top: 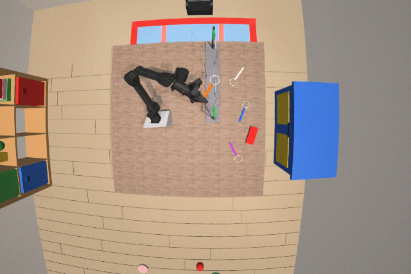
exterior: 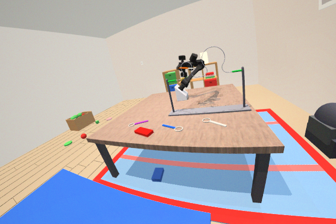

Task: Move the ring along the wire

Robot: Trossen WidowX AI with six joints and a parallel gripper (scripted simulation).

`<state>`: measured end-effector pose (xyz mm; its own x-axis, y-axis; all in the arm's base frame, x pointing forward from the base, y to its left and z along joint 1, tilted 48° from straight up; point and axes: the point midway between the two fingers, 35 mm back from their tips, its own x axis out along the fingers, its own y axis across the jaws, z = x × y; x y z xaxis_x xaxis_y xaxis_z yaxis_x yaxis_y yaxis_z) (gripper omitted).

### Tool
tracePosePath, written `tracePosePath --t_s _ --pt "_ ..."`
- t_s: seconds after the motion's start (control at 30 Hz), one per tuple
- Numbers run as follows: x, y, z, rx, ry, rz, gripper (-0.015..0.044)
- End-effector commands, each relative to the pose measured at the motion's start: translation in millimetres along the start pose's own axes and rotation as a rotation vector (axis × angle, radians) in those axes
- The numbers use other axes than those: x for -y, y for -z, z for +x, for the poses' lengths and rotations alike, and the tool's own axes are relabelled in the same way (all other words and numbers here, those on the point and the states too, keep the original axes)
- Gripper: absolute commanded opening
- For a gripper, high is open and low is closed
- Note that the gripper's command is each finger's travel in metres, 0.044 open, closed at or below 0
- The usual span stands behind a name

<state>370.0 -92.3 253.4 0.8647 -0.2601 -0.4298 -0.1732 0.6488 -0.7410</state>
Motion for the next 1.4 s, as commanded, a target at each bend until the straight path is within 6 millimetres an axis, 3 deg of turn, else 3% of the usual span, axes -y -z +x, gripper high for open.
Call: tracePosePath --t_s 0.0,0.63,1.37 --pt "-2 -1 0 0.012 -0.034 0.071 -0.0150" --pt "-30 -8 0 0.057 -0.236 0.431 -0.0150" --pt "-58 -30 -8 0.115 -0.491 0.882 -0.0150"
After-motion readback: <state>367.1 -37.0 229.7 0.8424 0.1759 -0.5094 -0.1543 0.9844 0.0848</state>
